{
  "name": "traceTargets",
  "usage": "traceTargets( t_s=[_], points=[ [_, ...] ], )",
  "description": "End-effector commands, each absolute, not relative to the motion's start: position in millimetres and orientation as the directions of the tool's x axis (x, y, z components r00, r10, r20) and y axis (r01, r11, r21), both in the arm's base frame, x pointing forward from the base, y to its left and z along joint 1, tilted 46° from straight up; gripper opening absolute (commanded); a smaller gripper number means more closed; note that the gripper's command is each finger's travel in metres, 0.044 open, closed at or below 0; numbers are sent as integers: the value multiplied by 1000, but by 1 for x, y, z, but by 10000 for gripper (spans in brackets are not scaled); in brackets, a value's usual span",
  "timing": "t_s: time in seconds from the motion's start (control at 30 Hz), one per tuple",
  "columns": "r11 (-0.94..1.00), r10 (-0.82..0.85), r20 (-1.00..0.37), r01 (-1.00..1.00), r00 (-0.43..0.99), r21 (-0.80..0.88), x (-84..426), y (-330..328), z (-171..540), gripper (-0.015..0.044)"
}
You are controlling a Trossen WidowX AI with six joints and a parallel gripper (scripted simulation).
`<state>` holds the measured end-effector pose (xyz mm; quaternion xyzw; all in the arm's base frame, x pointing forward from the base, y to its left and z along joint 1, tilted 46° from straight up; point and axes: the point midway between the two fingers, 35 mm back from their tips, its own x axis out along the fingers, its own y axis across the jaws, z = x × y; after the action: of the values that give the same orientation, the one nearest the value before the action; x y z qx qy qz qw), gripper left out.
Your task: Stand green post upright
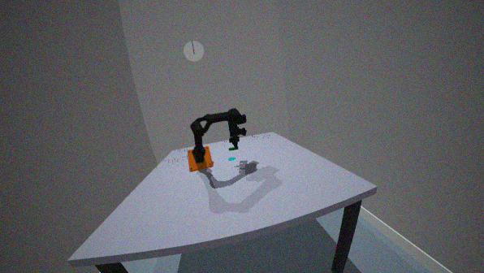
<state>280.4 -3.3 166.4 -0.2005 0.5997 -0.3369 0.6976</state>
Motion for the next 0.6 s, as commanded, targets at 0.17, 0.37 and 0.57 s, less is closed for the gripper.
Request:
traceTargets(
  t_s=[0.17,0.37,0.57],
  points=[
    [709,-703,-709,-13,54,-705,279,19,148,23],
    [694,-701,-711,-181,53,-697,277,34,136,23],
    [657,-700,-712,-343,52,-671,273,48,125,23]
  ],
)
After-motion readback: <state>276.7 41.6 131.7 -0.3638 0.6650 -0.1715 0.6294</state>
